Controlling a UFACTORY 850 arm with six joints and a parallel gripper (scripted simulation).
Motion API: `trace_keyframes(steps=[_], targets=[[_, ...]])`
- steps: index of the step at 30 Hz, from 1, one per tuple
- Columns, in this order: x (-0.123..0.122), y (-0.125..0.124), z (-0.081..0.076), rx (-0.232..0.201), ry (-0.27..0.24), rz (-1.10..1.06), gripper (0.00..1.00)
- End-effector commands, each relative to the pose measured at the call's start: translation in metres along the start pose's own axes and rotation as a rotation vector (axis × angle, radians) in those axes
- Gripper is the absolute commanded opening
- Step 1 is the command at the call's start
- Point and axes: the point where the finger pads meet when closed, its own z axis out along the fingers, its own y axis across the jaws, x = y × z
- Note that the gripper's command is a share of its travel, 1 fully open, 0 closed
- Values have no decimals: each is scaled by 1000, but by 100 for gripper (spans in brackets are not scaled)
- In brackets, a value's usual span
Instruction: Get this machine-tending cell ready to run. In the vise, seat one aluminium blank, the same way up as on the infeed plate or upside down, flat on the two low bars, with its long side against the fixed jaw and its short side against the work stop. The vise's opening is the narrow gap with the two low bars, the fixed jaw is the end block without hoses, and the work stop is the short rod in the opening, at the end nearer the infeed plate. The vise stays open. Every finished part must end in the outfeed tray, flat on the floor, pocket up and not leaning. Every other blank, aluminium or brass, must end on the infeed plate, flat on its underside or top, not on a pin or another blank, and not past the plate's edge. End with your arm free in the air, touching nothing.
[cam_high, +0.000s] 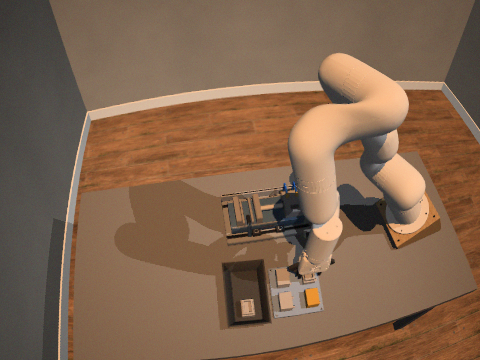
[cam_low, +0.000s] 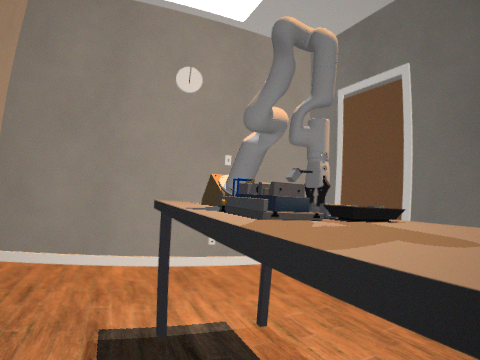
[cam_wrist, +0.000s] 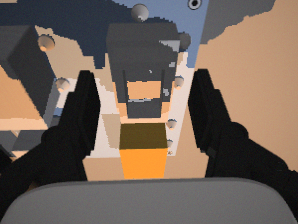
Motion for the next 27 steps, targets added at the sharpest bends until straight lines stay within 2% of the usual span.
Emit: trace_keyframes(steps=[1, 15, 16, 27], targets=[[0, 0, 0, 1, -1, 0, 69], [0, 0, 0, 1, -1, 0, 69], [0, 0, 0, 1, -1, 0, 0], [0, 0, 0, 1, -1, 0, 0]])
